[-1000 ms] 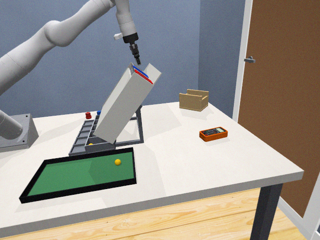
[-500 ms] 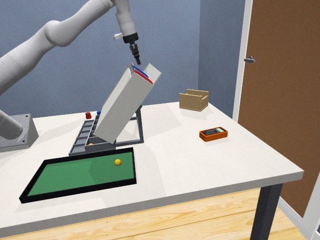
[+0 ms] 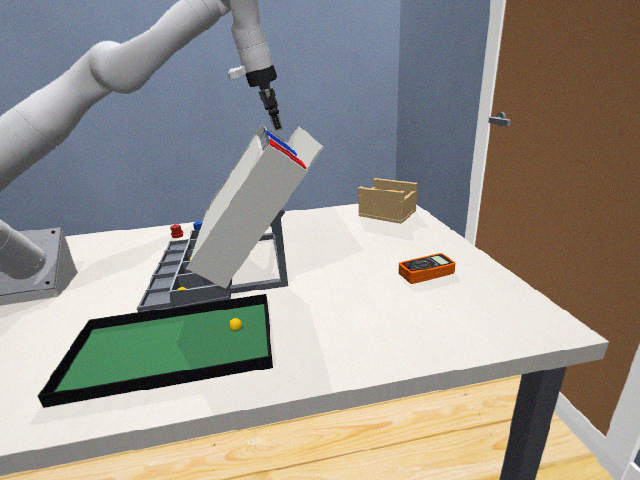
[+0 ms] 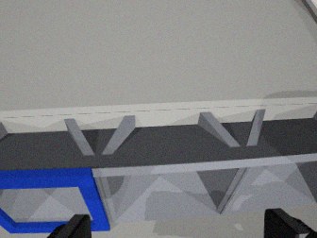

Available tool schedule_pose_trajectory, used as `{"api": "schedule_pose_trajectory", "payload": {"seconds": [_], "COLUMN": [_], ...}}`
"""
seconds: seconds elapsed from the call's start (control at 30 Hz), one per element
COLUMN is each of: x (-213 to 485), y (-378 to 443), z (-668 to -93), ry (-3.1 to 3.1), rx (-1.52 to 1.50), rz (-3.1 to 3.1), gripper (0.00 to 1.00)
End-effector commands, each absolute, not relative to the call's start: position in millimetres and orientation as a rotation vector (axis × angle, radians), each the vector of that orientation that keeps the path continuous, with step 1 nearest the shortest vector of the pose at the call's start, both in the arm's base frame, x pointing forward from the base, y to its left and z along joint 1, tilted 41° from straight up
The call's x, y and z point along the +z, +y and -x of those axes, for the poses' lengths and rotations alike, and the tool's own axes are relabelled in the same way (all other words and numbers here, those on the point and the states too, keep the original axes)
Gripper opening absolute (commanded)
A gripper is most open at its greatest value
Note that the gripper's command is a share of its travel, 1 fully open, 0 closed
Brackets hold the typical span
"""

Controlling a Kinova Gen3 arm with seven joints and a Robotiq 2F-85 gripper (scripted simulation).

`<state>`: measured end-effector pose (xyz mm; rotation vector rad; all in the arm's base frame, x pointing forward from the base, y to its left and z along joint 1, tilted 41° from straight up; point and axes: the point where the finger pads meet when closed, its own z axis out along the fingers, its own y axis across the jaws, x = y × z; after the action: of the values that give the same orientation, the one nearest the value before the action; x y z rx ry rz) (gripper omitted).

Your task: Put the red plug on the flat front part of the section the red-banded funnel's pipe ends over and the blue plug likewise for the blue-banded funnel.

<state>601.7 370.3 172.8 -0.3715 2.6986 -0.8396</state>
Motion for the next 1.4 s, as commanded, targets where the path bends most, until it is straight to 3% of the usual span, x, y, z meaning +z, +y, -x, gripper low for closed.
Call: {"api": "schedule_pose_trajectory", "payload": {"seconds": [0.0, 0.67, 0.7, 1.37], "x": [174.1, 174.1, 195.3, 195.4], "y": [371.3, 371.3, 389.2, 389.0], "z": [-601.4, -601.4, -597.9, -598.5], "ry": [2.697, 2.697, 2.843, 2.844], "rx": [-0.837, -0.837, -1.046, -1.046], "rz": [0.372, 0.372, 0.289, 0.287], "gripper": [1.00, 1.00, 1.00, 1.00]}}
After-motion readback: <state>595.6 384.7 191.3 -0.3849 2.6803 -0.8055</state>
